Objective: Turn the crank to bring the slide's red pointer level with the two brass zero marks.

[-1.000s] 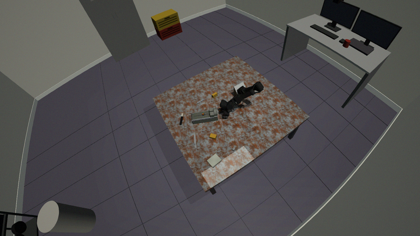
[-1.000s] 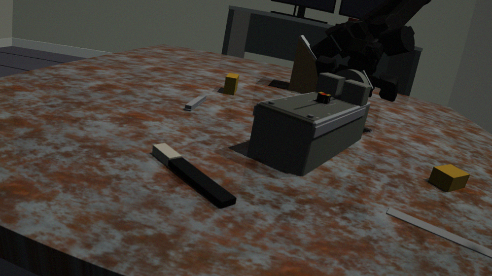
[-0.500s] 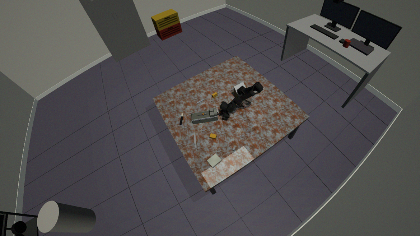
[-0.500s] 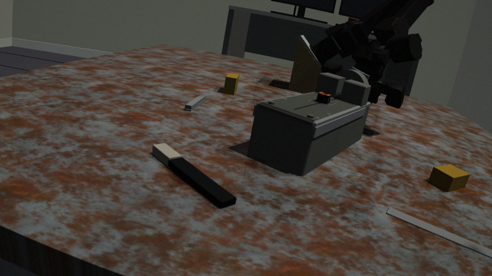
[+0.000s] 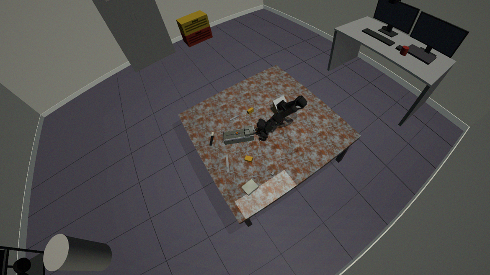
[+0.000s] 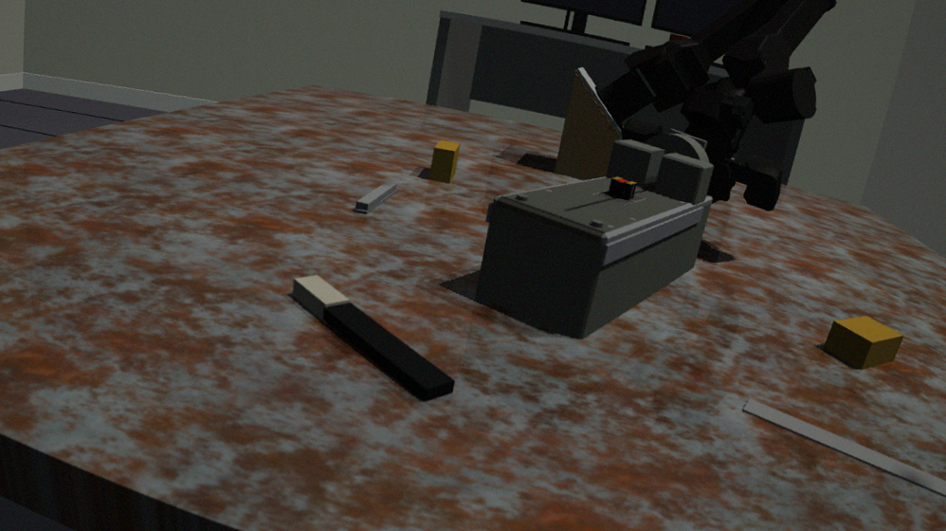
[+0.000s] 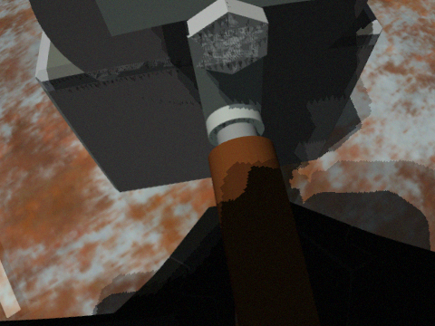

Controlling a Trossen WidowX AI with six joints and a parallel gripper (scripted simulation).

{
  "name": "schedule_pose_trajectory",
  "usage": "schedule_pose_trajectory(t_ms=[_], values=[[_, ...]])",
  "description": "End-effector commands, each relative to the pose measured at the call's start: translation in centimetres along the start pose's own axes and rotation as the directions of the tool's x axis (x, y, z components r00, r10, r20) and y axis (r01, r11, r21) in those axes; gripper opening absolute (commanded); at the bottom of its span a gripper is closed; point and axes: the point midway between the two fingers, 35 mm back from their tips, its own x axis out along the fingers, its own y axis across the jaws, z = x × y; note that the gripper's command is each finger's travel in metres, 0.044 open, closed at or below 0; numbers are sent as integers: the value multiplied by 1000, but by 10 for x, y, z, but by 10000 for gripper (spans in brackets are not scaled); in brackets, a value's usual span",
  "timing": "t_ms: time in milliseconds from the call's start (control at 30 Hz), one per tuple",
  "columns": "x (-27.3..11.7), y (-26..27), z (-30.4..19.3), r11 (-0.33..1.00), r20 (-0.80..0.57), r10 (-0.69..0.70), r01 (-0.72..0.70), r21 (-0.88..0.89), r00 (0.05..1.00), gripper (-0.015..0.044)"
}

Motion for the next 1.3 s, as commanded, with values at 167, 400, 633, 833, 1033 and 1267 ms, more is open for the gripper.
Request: schedule_pose_trajectory(t_ms=[167,400,633,833,1033,1267], values=[[0,10,0,1000,-7,24,-24,-3,1000,0],[0,11,0,1000,-7,24,-24,-3,1000,0],[0,11,0,1000,-7,24,-24,-3,1000,0],[0,12,0,1000,-7,24,-24,-3,1000,0],[-1,13,0,1000,-7,24,-24,-3,1000,0],[-1,13,1,1000,-7,24,-24,-3,1000,0]])
